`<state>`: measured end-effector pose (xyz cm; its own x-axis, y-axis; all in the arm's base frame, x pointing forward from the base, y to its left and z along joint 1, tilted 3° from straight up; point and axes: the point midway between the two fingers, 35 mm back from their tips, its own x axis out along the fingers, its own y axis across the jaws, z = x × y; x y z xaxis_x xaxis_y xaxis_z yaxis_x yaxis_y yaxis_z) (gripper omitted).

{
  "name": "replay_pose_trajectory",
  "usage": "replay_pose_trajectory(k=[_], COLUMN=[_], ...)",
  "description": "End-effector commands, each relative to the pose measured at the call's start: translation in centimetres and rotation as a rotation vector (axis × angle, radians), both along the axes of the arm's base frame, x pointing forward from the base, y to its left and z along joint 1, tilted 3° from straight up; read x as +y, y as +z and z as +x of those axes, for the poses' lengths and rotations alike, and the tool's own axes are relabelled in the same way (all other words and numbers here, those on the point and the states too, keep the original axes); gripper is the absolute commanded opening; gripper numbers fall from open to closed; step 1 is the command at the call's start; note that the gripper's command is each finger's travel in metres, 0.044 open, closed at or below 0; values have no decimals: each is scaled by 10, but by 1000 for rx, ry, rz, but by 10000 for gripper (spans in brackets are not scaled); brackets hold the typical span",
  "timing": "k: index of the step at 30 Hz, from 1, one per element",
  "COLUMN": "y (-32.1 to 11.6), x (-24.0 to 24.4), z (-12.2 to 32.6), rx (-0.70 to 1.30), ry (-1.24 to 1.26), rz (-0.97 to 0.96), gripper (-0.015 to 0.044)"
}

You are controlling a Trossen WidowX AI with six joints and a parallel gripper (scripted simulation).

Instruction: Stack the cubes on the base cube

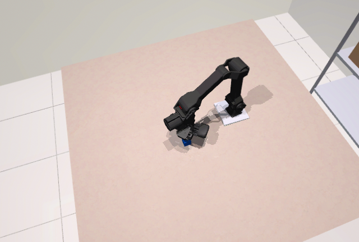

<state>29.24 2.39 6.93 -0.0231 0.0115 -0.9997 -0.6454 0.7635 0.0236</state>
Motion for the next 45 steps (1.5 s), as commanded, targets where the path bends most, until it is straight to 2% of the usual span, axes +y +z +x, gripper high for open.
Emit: replay_pose_trajectory(k=[1, 16, 18, 28, 39, 45], y=[7, 30, 28, 46, 66, 72], x=[0, -1, -6, -84, -166, -188], z=[0, 1, 1, -6, -40, -56], rx=[0, 0, 0, -2, 2, 4], ry=[0, 0, -2, -14, -26, -30], rz=[0, 0, 0, -6, -12, -13], gripper=[205, 205, 258, 265, 265, 265])
